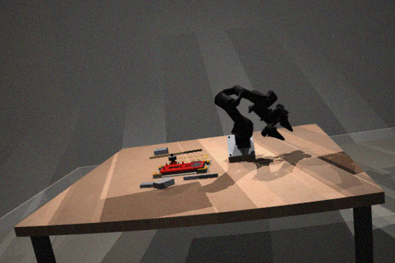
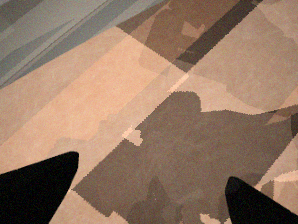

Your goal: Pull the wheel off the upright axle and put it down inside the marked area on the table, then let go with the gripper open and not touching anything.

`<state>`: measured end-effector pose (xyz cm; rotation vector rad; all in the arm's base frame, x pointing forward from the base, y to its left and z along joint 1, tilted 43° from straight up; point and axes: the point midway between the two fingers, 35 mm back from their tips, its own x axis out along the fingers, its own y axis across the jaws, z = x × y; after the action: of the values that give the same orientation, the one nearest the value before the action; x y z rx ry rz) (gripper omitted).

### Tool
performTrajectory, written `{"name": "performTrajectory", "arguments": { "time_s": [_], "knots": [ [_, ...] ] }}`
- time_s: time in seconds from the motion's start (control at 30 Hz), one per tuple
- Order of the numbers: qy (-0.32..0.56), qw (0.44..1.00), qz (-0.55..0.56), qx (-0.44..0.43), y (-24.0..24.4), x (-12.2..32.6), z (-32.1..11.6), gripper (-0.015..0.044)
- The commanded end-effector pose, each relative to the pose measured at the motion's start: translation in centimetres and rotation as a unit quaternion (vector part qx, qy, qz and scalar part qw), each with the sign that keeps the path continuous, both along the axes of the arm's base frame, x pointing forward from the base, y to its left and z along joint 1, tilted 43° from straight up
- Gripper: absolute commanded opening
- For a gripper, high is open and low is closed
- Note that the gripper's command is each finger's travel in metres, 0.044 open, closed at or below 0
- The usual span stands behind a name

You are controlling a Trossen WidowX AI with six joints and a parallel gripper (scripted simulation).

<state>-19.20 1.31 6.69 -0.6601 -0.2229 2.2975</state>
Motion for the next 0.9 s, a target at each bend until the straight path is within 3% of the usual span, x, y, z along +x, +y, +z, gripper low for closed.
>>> {"name": "performTrajectory", "arguments": {
  "time_s": [0.0,0.1,0.5,0.87],
  "knots": [
    [-0.003,1.0,0.003,0.0,-0.1,0.0,0.0,0.0374],
    [-0.038,0.999,0.039,-0.001,-1.9,-0.3,-0.3,0.03],
    [-0.212,0.95,0.229,0.017,-11.1,0.9,-1.9,0.03],
    [-0.358,0.84,0.403,0.065,-19.0,5.7,-3.2,0.03]
  ]
}}
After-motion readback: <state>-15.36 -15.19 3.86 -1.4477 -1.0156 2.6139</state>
